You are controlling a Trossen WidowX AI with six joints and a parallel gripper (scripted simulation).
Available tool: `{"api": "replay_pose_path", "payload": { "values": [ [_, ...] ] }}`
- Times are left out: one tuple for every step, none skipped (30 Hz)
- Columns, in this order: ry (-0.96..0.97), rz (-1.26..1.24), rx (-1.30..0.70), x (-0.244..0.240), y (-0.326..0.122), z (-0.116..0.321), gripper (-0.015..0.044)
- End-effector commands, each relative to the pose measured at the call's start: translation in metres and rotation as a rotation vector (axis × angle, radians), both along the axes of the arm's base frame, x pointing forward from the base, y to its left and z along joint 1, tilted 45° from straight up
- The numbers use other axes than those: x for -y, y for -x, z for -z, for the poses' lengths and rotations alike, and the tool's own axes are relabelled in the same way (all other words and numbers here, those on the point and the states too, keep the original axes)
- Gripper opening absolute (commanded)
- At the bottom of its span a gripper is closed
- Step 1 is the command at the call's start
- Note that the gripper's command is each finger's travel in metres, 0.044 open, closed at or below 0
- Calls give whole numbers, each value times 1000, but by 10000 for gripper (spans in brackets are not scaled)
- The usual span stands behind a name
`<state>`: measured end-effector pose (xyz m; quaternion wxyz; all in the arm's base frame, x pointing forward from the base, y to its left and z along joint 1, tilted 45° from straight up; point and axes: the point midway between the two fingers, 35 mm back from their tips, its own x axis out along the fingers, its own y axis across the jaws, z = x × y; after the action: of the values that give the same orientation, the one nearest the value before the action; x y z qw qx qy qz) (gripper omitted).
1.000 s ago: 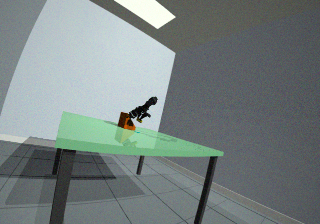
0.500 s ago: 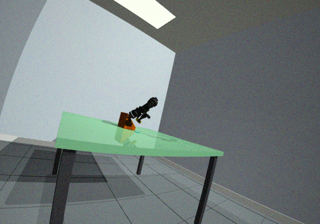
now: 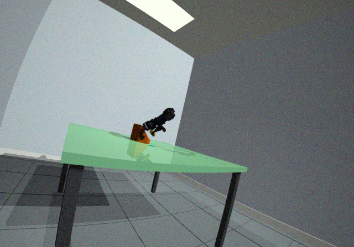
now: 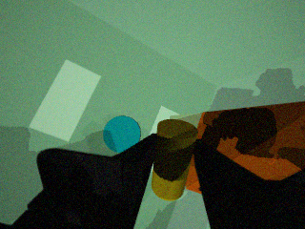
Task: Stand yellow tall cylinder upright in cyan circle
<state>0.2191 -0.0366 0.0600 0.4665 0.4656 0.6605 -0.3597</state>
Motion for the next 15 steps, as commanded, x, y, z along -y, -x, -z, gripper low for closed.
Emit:
{"api": "replay_pose_path", "payload": {
  "values": [
    [28,1,-9,-1,2,2,105],
    [35,1,-9,-1,2,2,105],
    [43,1,-10,-1,3,2,105],
    [50,1,-10,-1,3,2,105],
    [57,1,-10,-1,3,2,105],
    [65,1,-11,-1,3,2,105],
    [72,1,-11,-1,3,2,105],
    [79,1,-11,-1,3,2,105],
    [87,1,-11,-1,3,2,105],
    [94,1,-11,-1,4,3,105],
    [102,1,-11,-1,4,3,105],
    [109,1,-11,-1,4,3,105],
    [116,1,-11,-1,4,3,105],
    [124,2,-11,-1,4,3,105],
    [131,2,-10,-1,4,3,105]
  ]
}}
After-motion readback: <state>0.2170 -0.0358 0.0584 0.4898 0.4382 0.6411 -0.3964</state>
